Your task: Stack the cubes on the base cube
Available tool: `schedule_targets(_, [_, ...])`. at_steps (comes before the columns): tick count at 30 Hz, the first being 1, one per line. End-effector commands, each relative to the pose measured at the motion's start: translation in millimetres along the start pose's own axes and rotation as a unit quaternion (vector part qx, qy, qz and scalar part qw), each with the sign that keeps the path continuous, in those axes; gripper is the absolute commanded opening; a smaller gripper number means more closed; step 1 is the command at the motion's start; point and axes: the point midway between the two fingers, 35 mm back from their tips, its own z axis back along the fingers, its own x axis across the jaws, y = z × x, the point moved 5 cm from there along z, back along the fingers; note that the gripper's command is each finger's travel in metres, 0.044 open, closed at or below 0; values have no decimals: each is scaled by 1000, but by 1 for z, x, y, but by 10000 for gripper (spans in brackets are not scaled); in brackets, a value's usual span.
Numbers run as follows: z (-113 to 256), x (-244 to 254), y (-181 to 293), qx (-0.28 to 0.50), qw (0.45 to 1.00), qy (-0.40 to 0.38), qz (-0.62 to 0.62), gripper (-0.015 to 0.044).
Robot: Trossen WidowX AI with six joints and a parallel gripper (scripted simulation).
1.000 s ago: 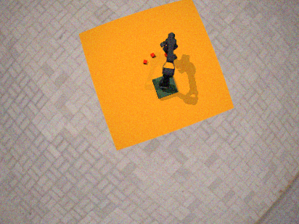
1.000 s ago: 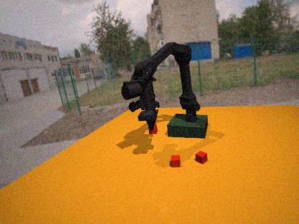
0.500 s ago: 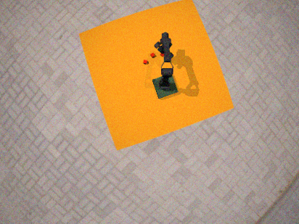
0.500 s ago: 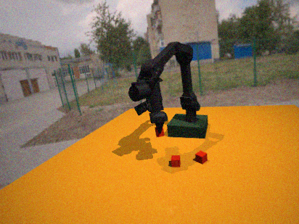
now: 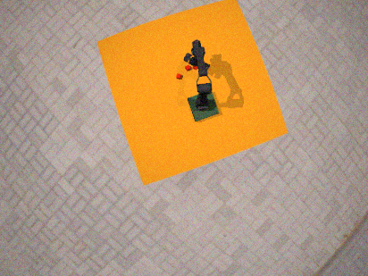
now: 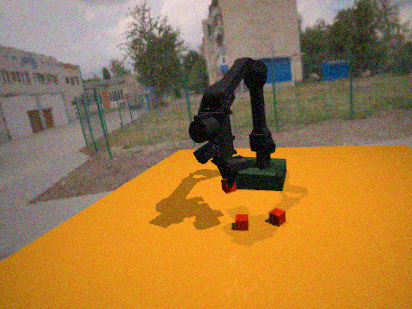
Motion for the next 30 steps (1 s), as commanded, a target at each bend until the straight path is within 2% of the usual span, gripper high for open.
schedule_targets(1, [-4, 8, 5, 3, 999, 0, 36, 105])
schedule_targets(30, [-16, 56, 40, 1, 964, -1, 267, 105])
